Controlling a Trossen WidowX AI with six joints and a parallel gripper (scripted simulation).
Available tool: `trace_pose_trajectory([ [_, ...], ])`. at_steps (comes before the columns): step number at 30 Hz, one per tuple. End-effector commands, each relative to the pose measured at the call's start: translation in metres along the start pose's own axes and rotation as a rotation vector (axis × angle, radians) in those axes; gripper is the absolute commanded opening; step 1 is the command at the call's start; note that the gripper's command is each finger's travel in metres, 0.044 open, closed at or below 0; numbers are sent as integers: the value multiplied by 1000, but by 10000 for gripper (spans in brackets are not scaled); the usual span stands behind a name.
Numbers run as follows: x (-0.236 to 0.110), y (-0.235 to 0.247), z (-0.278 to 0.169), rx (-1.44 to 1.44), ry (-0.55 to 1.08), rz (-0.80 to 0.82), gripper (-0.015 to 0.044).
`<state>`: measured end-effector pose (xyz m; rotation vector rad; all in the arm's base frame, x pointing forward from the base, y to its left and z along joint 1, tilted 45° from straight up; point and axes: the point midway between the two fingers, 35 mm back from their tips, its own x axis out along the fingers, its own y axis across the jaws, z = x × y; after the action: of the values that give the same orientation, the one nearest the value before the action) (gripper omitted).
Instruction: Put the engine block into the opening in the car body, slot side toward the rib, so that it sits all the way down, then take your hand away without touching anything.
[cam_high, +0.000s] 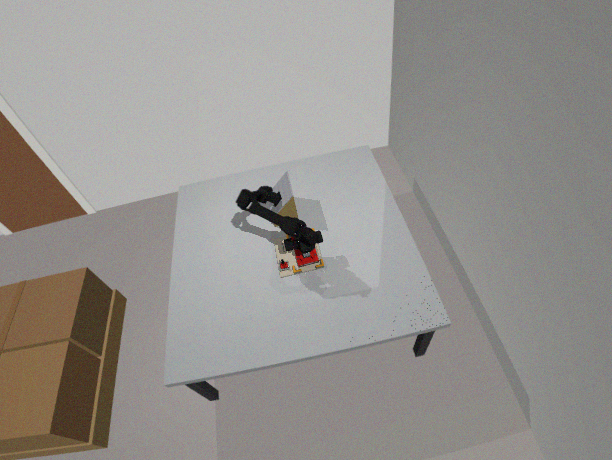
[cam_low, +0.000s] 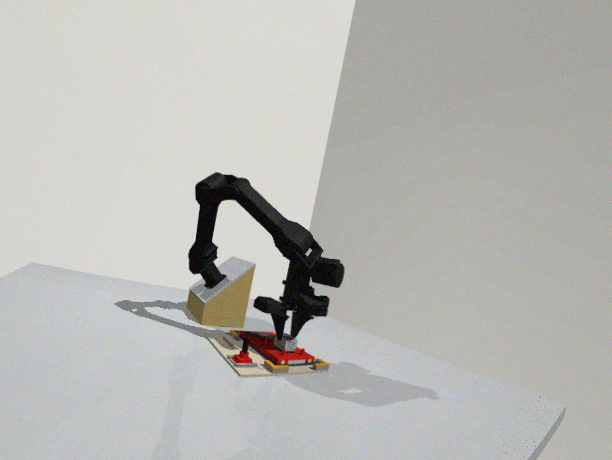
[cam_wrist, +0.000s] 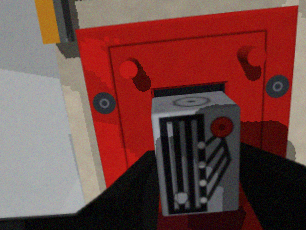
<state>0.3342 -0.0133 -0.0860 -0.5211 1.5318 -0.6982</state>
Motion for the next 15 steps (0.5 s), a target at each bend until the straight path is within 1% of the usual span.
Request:
trace_pose_trajectory([
  [1,2,0,0,-7,-3,-6,159],
  [15,5,-1,0,-7,-3,-6,159],
])
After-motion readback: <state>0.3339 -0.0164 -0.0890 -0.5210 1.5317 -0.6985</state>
